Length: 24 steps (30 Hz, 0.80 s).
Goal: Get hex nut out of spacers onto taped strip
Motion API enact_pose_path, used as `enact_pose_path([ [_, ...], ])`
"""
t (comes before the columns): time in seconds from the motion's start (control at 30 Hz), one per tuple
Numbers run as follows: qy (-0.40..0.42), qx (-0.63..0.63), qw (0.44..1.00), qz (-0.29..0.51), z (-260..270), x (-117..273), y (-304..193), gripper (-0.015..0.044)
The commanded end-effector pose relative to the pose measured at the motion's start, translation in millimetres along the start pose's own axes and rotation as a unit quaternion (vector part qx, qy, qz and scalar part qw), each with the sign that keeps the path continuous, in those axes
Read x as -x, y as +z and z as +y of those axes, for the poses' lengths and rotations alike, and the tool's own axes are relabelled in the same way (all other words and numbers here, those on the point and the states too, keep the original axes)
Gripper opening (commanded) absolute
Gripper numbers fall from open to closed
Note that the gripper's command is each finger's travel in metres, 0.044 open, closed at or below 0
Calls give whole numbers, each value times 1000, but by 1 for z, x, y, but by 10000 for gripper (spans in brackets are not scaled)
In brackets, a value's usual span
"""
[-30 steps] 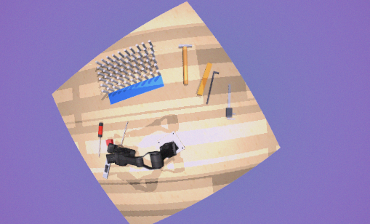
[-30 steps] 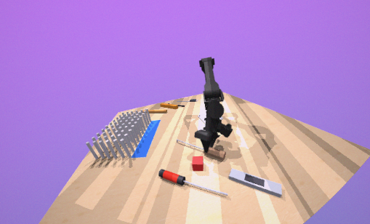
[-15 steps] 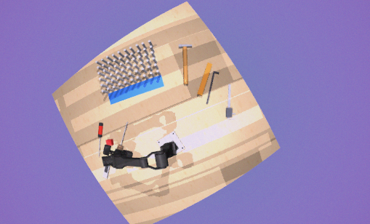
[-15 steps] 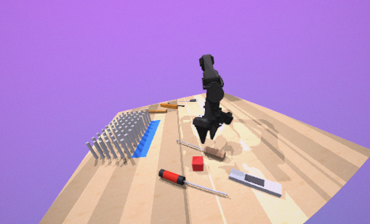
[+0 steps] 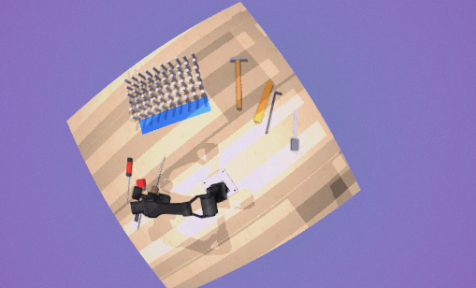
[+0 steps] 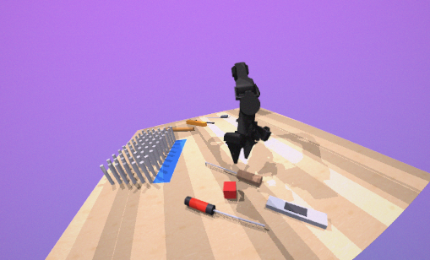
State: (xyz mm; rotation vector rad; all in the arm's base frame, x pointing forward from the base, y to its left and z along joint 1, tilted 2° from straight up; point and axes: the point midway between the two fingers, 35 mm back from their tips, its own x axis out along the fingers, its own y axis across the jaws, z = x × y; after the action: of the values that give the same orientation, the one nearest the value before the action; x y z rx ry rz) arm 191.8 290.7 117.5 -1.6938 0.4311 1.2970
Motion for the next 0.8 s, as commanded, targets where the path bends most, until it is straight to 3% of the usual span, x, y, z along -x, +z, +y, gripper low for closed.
enact_pose_path([
  [0.0, 1, -2, 1000, 1, 0, 0, 0, 440],
  [0.27, 1, -10, 1000, 2, 0, 0, 0, 440],
  [0.43, 11, -209, 978, 20, -1, -1, 5, 440],
  [0.6, 11, -428, 903, 44, -2, -2, 11, 440],
  [0.77, -2, -622, 780, 69, -3, -2, 17, 440],
])
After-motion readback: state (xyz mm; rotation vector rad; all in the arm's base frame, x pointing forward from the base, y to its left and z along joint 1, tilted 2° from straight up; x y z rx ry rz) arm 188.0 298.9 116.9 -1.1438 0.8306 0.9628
